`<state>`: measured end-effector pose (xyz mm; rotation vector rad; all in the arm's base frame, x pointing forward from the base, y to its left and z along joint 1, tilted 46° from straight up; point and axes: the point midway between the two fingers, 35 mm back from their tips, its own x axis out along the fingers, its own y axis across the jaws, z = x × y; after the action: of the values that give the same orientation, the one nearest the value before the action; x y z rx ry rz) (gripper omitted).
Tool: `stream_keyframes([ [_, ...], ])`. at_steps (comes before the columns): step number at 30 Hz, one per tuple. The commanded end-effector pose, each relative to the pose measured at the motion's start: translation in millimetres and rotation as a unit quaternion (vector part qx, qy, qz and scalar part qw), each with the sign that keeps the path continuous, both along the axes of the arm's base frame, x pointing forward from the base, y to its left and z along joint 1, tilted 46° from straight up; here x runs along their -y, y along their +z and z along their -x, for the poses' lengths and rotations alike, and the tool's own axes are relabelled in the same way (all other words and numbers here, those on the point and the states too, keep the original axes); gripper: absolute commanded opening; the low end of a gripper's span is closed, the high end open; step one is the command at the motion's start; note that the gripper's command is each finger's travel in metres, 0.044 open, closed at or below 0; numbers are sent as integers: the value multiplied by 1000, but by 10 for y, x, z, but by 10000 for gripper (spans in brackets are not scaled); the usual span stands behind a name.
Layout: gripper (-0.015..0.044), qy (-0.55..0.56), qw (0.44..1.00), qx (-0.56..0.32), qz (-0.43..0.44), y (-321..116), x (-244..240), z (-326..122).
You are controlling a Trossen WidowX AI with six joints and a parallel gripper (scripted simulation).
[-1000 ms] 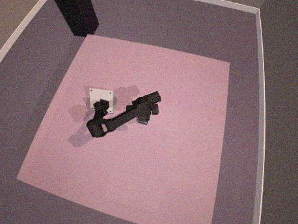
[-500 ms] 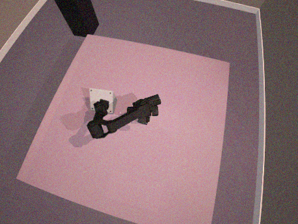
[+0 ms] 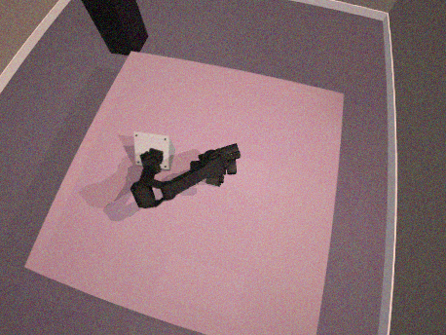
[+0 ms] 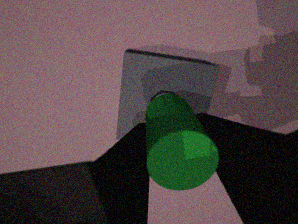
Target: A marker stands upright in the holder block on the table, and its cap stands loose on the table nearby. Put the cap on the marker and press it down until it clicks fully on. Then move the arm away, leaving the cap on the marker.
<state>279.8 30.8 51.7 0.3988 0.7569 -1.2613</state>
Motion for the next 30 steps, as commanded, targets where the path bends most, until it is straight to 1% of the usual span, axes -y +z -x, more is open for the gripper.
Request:
stream_keyframes([
  [1, 0, 2, 1000, -1, 2, -1, 9, -3],
  [18, 440, 0, 1000, 0, 0, -1, 1, 1],
  [21, 440, 0, 1000, 0, 0, 15, -17, 0],
  [26, 440, 0, 1000, -1, -2, 445, -465, 64],
  [30, 440, 0, 1000, -1, -1, 519, -530, 87],
])
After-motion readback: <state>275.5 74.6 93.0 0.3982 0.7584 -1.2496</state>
